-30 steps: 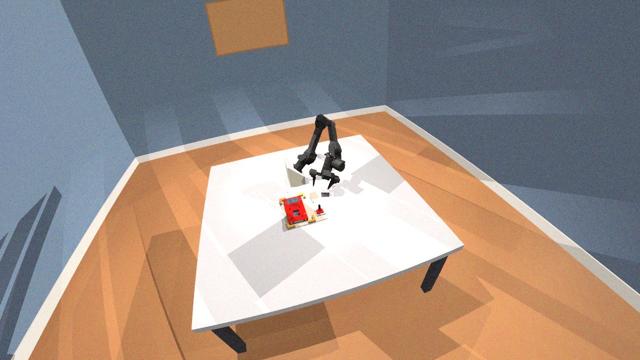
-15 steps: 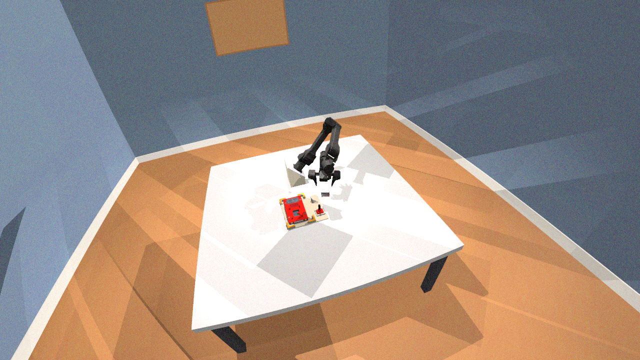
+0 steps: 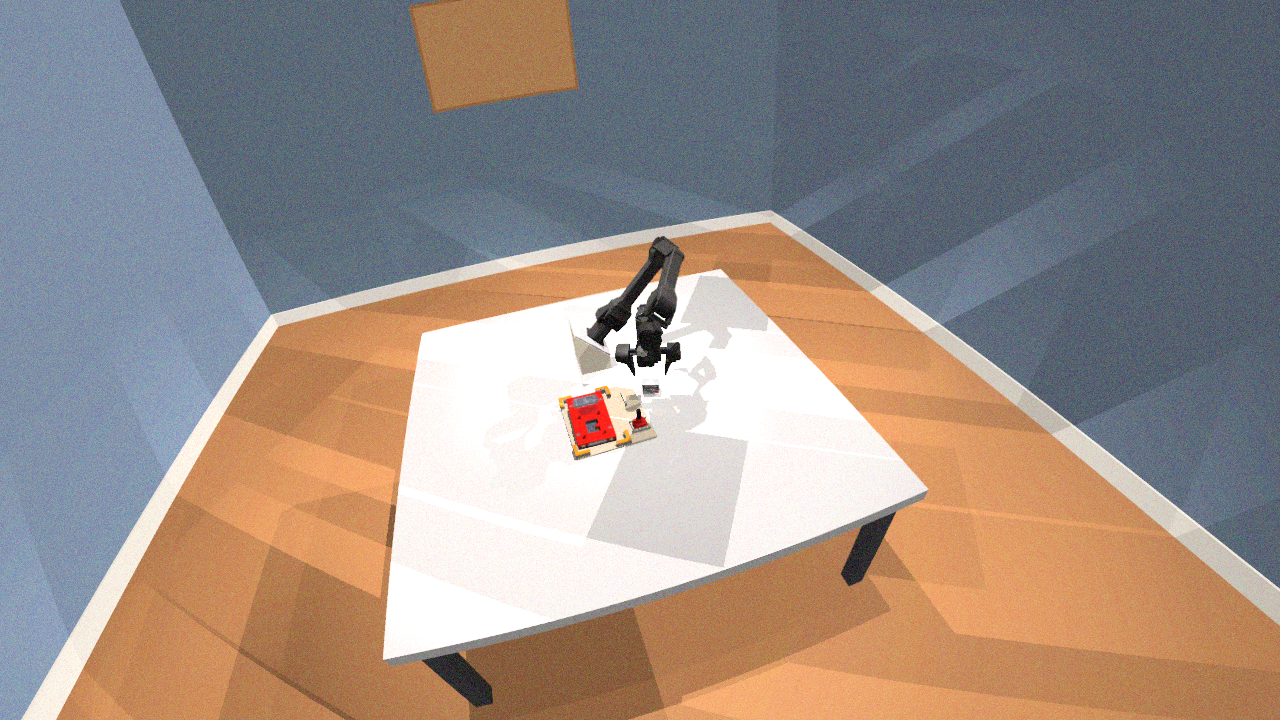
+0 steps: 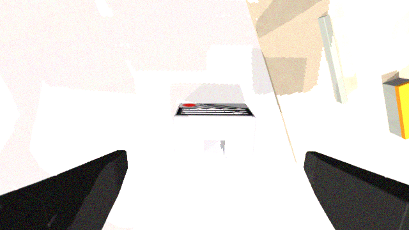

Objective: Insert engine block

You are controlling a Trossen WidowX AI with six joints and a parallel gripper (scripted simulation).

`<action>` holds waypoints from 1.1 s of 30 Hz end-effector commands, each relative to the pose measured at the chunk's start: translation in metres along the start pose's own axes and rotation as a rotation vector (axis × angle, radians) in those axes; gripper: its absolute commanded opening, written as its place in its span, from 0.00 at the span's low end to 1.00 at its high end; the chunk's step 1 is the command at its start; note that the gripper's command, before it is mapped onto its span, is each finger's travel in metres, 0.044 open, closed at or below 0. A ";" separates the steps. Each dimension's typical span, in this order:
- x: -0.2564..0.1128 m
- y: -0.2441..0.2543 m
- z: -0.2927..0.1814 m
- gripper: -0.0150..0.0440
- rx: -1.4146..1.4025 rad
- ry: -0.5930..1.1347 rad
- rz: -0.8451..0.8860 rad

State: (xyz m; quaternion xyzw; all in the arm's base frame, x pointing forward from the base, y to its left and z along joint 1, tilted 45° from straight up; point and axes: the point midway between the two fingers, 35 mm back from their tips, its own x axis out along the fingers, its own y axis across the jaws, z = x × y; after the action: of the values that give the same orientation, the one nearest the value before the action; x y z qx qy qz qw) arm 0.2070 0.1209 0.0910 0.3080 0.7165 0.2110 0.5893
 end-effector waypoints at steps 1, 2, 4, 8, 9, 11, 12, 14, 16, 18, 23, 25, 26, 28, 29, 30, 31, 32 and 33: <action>0.011 0.000 -0.001 1.00 0.004 0.008 0.003; 0.011 0.000 -0.001 1.00 0.004 0.008 0.003; 0.012 0.000 -0.001 1.00 0.004 0.008 0.003; 0.018 0.000 0.000 1.00 0.004 0.008 0.002; 0.020 0.000 0.000 1.00 0.004 0.008 0.002; 0.023 0.000 0.000 1.00 0.004 0.008 0.002; 0.025 0.000 0.000 1.00 0.004 0.008 0.002; 0.028 0.000 0.000 1.00 0.004 0.008 0.002; 0.031 0.000 0.000 1.00 0.004 0.008 0.002; 0.035 0.000 0.000 1.00 0.004 0.008 0.002; 0.043 0.000 -0.001 1.00 0.004 0.008 0.004; 0.046 0.000 -0.001 1.00 0.004 0.009 0.004; 0.047 0.000 -0.001 1.00 0.004 0.009 0.004; 0.050 0.000 -0.002 1.00 0.004 0.009 0.005; 0.050 0.000 -0.002 1.00 0.004 0.009 0.005; 0.050 0.000 -0.002 0.96 0.004 0.009 0.005; 0.050 0.000 -0.002 0.91 0.004 0.009 0.005; 0.050 0.000 -0.002 0.87 0.004 0.009 0.005; 0.050 0.000 -0.002 0.82 0.004 0.009 0.005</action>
State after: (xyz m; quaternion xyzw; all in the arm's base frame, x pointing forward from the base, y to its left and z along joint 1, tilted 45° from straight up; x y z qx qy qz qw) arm 0.2007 0.1544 0.0568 0.3081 0.7180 0.2126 0.5868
